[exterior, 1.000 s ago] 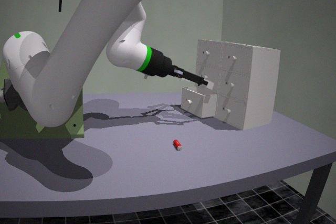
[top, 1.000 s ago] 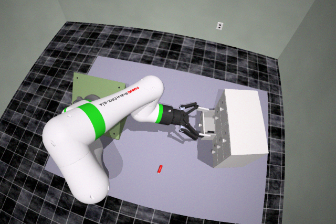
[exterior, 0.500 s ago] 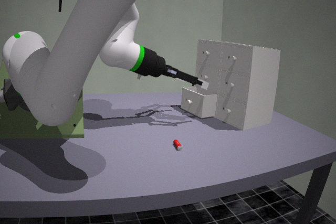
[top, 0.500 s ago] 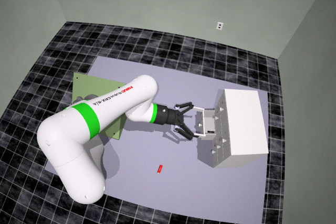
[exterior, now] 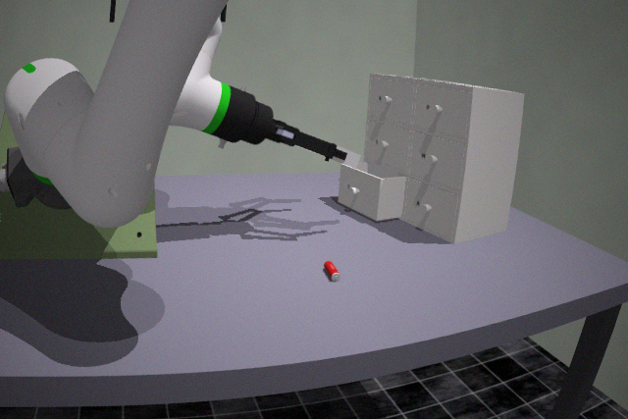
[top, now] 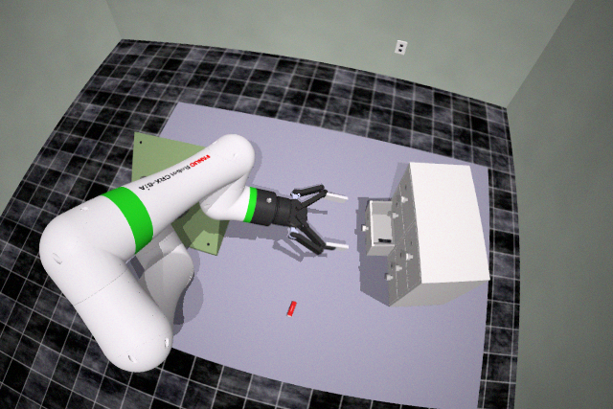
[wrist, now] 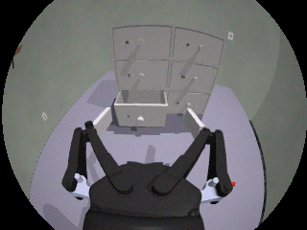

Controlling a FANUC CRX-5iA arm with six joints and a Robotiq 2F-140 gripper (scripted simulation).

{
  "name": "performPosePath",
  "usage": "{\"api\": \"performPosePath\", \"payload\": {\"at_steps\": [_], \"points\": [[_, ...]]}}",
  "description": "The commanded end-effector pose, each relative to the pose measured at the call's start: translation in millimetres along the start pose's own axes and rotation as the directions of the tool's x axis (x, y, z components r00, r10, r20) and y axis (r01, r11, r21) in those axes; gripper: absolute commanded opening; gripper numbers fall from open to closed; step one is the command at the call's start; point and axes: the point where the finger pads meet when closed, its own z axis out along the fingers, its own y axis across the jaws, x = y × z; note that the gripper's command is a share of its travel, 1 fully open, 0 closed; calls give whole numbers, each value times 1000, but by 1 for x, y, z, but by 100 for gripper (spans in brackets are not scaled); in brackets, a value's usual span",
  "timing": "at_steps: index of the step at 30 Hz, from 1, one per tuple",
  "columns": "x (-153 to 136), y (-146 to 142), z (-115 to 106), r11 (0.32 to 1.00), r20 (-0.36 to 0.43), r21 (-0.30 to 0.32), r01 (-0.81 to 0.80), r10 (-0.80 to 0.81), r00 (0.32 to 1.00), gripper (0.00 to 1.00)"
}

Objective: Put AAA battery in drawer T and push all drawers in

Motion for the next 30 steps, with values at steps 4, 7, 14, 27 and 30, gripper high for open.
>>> {"api": "performPosePath", "payload": {"at_steps": [4,7,14,27,30], "points": [[-7,0,-31,1000,0,0,-1,1,1000,100],[-11,0,-45,1000,0,0,-1,1,1000,100],[-18,0,-65,1000,0,0,-1,1,1000,100],[-20,-1,-72,1000,0,0,-1,1,1000,100],[-17,-7,-70,1000,-4,19,-11,11,1000,100]]}}
